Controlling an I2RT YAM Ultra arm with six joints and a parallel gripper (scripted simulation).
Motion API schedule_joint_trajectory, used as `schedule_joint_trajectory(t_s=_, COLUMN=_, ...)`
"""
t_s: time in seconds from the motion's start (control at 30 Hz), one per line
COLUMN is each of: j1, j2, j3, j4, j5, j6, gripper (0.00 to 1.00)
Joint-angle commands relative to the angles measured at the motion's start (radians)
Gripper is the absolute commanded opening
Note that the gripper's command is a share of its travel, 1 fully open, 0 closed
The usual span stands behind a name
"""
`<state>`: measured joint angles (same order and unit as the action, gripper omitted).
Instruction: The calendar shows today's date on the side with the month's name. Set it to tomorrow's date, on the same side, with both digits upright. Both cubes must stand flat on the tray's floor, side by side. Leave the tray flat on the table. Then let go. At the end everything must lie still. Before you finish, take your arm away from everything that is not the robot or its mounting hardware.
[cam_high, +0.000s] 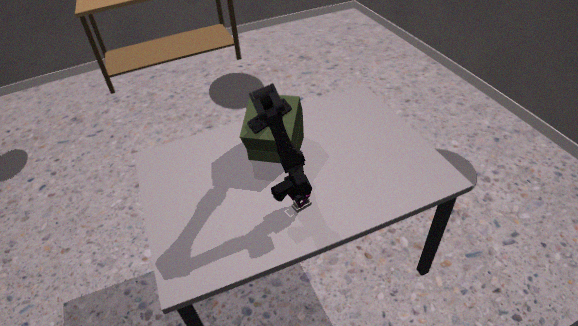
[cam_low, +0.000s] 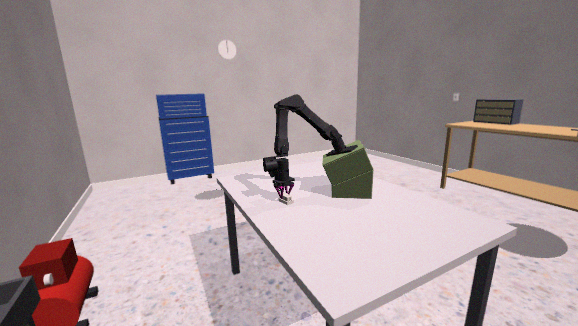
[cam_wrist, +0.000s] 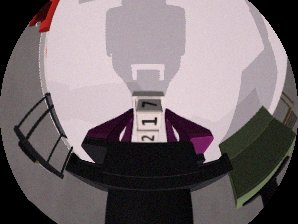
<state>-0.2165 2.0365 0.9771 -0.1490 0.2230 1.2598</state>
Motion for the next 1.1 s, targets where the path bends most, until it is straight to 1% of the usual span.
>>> schedule_joint_trajectory(t_s=0.0, j1=0.004, j2=-0.02, j3=0.004, j4=-0.011, j5=0.002, j6=0.002, gripper=0.45)
schedule_joint_trajectory(t_s=0.17, j1=0.01, j2=-0.052, j3=-0.002, j4=-0.038, j5=0.004, j6=0.008, gripper=0.45)
schedule_joint_trajectory(t_s=0.5, j1=0.046, j2=-0.225, j3=-0.012, j4=-0.209, j5=0.017, j6=0.043, gripper=0.45)
schedule_joint_trajectory(t_s=0.63, j1=0.059, j2=-0.278, j3=-0.006, j4=-0.271, j5=0.021, j6=0.055, gripper=0.45)
schedule_joint_trajectory(t_s=0.93, j1=0.066, j2=-0.304, j3=-0.001, j4=-0.303, j5=0.024, j6=0.062, gripper=0.45)
schedule_joint_trajectory(t_s=0.97, j1=0.066, j2=-0.304, j3=-0.001, j4=-0.303, j5=0.024, j6=0.062, gripper=1.0)
schedule_joint_trajectory(t_s=1.07, j1=0.066, j2=-0.304, j3=-0.001, j4=-0.303, j5=0.024, j6=0.062, gripper=1.0)
